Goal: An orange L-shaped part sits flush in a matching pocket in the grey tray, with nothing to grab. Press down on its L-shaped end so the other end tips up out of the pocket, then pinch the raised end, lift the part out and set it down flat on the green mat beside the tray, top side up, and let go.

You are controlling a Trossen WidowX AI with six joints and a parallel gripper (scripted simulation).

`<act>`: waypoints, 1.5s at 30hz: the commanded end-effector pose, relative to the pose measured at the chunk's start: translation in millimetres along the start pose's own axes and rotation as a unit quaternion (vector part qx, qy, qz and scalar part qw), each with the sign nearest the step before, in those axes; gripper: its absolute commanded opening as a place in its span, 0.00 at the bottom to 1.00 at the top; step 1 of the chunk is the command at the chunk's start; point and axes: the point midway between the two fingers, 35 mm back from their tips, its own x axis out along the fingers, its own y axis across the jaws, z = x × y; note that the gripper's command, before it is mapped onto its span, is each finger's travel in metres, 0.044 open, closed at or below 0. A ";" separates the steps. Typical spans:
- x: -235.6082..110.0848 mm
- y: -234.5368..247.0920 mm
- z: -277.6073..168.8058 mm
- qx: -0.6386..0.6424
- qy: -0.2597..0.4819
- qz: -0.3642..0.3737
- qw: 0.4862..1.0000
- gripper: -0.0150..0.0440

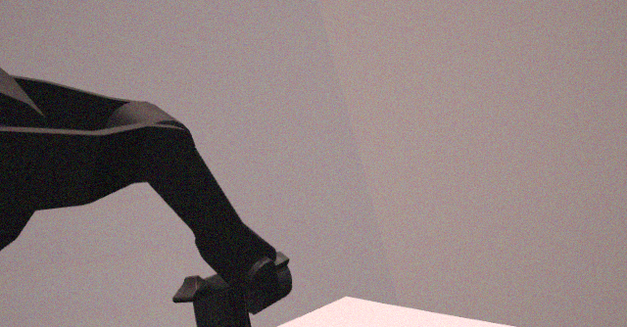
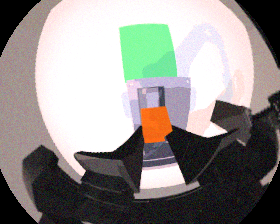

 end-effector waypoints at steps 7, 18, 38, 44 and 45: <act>-11.3 -0.1 0.0 0.000 -0.001 0.000 1.000 0.25; -28.7 -0.2 0.0 -0.001 -0.001 0.000 1.000 0.25; -59.7 -0.3 -0.3 -0.001 -0.001 0.000 1.000 0.25; -69.0 -0.3 -0.4 -0.001 -0.001 0.000 1.000 0.25; -70.6 -0.3 -0.4 -0.001 -0.001 0.000 1.000 0.25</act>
